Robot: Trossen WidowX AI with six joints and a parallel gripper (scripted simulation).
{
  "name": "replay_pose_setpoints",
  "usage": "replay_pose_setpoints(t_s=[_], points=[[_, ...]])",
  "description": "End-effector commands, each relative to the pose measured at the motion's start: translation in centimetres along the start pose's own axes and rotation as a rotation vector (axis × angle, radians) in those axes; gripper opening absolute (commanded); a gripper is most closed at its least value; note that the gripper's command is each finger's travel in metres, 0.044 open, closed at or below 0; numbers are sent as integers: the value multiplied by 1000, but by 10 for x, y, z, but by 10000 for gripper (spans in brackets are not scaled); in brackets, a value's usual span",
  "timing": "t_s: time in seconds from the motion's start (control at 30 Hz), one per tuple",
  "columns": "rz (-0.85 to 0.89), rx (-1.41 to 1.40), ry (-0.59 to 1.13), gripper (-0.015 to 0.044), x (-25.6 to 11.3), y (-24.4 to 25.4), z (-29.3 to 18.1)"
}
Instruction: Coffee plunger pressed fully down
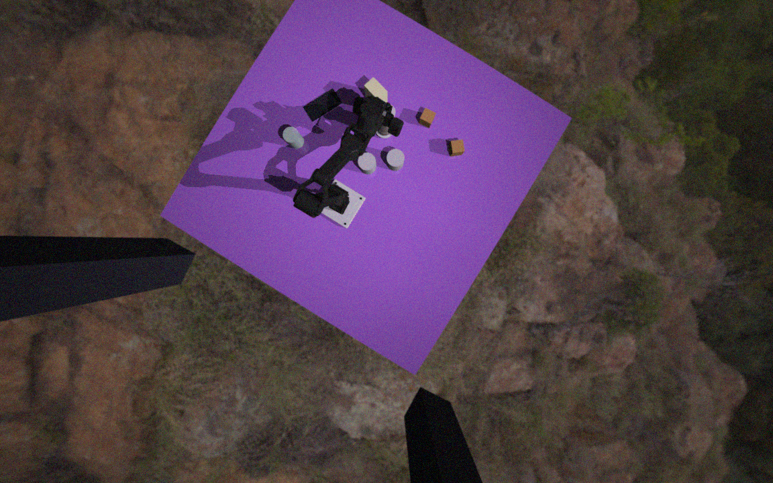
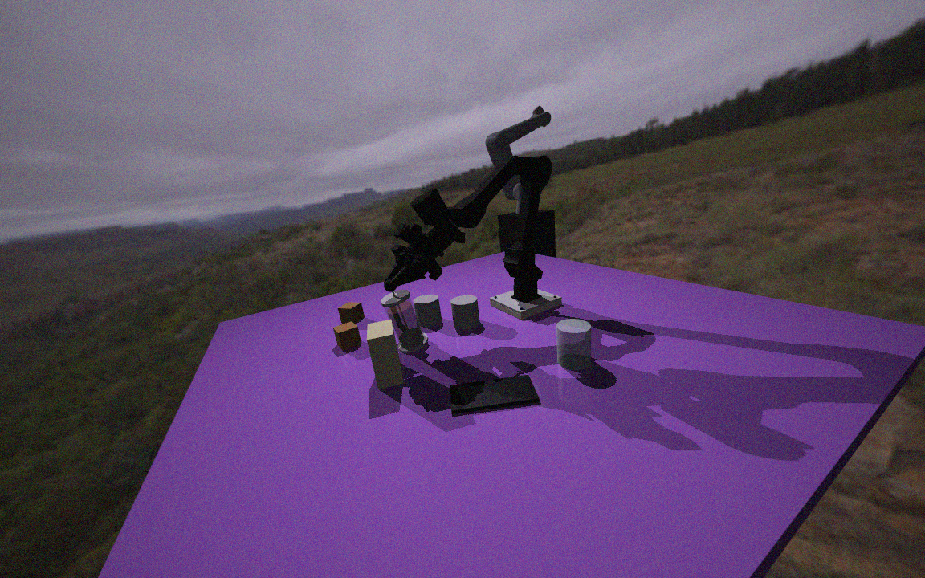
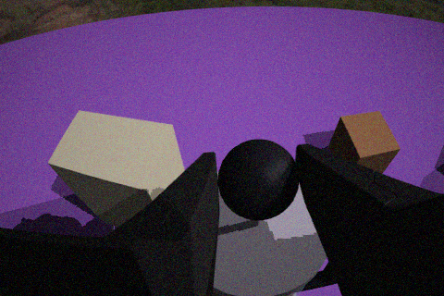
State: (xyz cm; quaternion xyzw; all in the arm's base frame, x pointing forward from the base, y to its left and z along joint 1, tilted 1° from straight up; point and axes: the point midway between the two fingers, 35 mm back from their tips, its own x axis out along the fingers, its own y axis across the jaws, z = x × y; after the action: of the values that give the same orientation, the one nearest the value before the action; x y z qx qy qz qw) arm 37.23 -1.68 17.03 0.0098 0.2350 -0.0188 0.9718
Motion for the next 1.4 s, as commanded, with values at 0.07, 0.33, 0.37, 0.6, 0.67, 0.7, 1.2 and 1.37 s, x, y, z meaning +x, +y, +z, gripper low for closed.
replay_pose_setpoints(t_s=[0.07, 0.33, 0.37, 0.6, 0.67, 0.7, 1.2, 1.37], points=[[-1, 6, 21, 116, 3, 0, -5], [0, 0, 3, 116, 1, 0, 0], [0, 0, 3, 116, 1, 0, 0], [0, 0, 3, 116, 1, 0, 0], [0, 0, 3, 168, 1, 0, 0], [0, 0, 3, 195, 1, 0, 0], [0, 1, 7, 440, -10, -1, 11], [-1, 5, 21, 440, -59, -3, 48]])
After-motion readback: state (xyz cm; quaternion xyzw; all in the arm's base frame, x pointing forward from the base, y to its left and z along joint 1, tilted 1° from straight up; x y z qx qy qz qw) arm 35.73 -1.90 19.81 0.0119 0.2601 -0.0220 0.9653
